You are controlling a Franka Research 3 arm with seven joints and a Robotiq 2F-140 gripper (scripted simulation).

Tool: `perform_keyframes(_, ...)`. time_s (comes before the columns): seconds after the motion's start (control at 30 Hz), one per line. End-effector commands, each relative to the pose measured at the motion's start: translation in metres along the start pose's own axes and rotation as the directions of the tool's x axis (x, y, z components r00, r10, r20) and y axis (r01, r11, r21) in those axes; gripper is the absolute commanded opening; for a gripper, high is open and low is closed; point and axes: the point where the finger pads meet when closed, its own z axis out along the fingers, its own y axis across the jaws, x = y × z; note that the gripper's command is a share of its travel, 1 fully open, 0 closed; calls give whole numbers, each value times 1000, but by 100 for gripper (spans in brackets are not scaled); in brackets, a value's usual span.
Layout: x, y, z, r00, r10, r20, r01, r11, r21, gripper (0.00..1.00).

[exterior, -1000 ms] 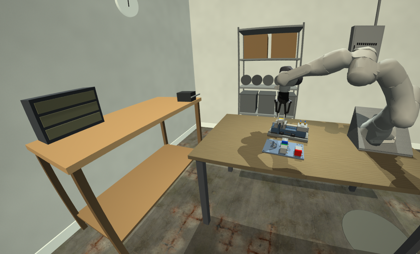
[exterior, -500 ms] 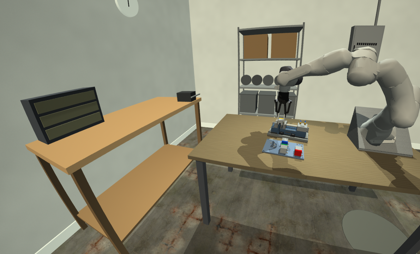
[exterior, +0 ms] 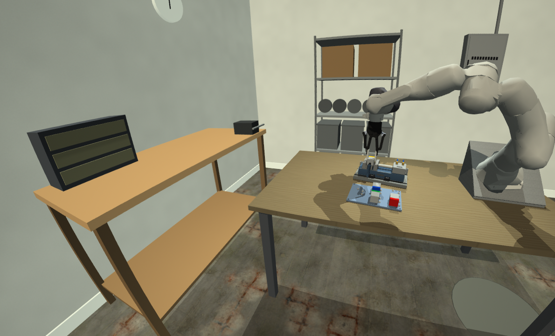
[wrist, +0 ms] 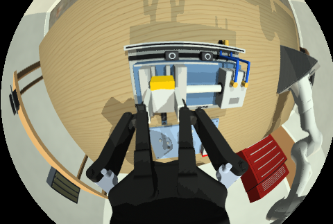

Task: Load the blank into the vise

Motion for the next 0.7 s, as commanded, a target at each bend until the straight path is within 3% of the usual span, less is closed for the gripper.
perform_keyframes(0.0,-1,-2,0,1000,-3,0,3,1000,4,0)
perform_keyframes(0.67,0,-1,0,1000,-1,0,1,1000,1,0)
